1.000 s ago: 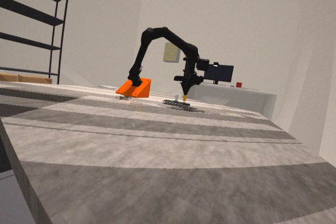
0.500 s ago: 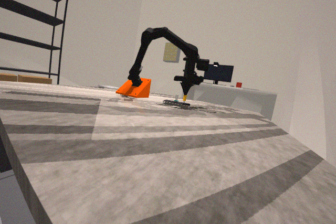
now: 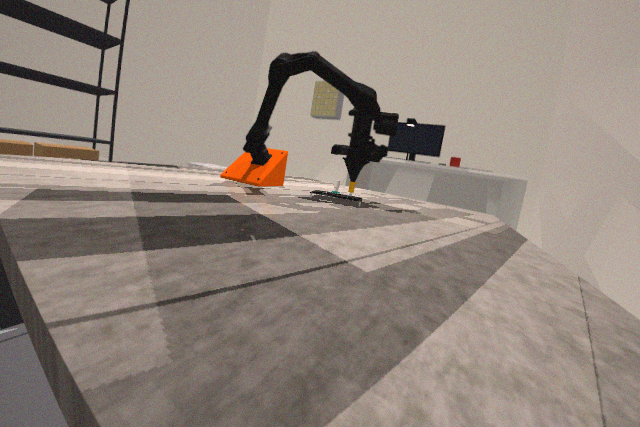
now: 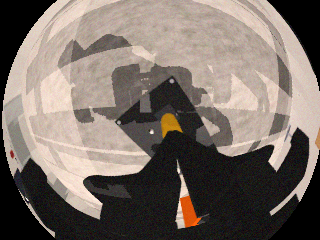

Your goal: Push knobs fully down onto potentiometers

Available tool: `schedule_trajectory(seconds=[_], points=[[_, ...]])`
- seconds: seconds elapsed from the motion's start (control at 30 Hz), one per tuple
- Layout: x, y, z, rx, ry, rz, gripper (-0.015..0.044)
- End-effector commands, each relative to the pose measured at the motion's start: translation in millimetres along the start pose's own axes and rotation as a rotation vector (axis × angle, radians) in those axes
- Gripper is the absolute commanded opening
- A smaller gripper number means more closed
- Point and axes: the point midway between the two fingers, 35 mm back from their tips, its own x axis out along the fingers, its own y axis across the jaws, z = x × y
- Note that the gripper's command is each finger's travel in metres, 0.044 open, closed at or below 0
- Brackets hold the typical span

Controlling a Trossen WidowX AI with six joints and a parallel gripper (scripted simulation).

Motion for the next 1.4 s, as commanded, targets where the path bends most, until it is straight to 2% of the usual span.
schedule_trajectory(seconds=[0.0, 1.37], points=[[2.5, -0.4, 0.6, -0.002, -0.002, -0.003, 0.0000], [7.7, -0.5, 0.7, -0.002, -0.002, -0.003, 0.0000]])
